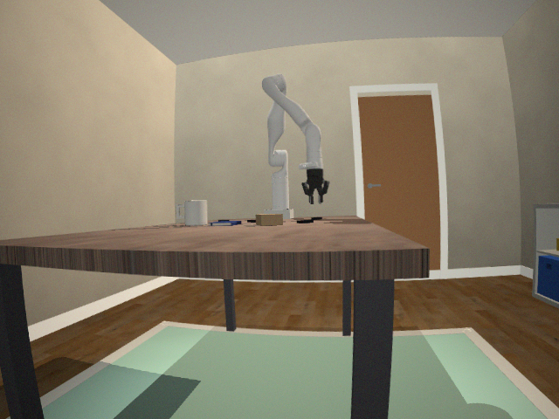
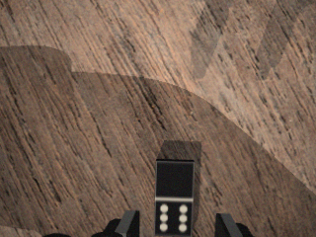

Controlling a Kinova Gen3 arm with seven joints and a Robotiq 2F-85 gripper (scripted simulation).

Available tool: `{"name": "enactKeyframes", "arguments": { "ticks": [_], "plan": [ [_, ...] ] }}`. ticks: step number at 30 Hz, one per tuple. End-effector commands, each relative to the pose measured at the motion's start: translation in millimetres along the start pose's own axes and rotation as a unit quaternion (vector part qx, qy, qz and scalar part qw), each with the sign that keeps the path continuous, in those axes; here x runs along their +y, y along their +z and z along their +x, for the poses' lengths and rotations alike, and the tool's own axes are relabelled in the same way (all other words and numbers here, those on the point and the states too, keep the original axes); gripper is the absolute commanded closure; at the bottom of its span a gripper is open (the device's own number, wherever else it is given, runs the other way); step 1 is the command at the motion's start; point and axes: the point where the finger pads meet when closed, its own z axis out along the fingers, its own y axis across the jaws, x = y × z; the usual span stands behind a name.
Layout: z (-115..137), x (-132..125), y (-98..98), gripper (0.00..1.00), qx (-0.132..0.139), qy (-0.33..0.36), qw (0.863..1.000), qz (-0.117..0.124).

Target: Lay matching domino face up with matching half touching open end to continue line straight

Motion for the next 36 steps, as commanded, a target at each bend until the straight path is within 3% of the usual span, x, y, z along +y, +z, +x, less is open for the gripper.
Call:
{"name": "enactKeyframes", "arguments": {
  "ticks": [1,18,36],
  "plan": [
    [0.2,-0.4,-0.4,0.52,0.000,0.000,1.000,0.001],
    [0.2,-0.4,1.6,0.52,0.000,0.000,1.000,0.001],
    [0.6,-0.9,19.9,0.52,0.000,0.000,1.000,0.001]
  ]
}}
